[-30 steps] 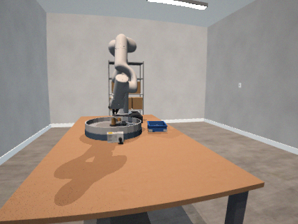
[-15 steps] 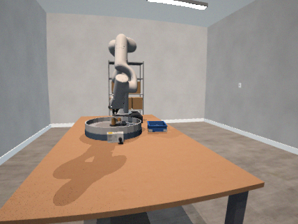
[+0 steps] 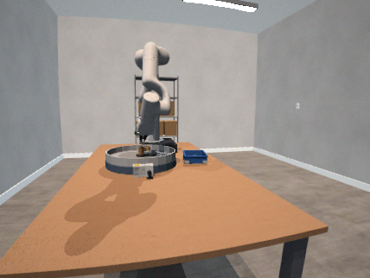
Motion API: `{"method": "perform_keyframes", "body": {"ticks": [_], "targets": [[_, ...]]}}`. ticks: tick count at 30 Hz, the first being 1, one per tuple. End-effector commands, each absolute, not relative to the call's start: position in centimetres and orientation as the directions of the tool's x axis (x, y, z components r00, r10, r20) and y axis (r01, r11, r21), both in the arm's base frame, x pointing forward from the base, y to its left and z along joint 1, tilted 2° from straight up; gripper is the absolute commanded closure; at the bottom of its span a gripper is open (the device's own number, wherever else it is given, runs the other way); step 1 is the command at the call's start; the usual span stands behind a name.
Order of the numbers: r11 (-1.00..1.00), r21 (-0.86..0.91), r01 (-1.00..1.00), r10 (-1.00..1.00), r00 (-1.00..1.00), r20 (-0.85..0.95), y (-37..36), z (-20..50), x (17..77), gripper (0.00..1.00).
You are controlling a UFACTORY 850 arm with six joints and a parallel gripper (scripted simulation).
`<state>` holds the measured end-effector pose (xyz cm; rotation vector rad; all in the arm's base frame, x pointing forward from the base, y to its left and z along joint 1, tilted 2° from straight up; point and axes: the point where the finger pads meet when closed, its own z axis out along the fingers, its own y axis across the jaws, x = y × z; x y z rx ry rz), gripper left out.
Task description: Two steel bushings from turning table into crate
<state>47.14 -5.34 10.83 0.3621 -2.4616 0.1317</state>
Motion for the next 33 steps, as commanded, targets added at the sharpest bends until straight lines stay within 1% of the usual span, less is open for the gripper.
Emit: {"method": "perform_keyframes", "body": {"ticks": [1,15,17,24,26,29,33], "targets": [[0.957,-0.006,-0.29,-0.226,-0.759,0.61,-5.3,10.9,47.2,0.89],[0.962,-0.006,-0.274,-0.213,-0.763,0.61,-5.3,10.9,46.8,0.9],[0.974,-0.004,-0.226,-0.176,-0.772,0.611,-5.3,10.8,45.6,0.9],[0.998,0.005,0.058,0.043,-0.79,0.612,-5.0,10.5,38.5,0.9],[0.998,0.005,0.058,0.043,-0.79,0.612,-5.0,10.5,38.5,0.9],[0.98,0.011,0.197,0.149,-0.776,0.613,-4.9,10.3,35.0,0.9],[0.958,0.013,0.285,0.217,-0.759,0.614,-4.8,10.2,32.7,0.9]]}}
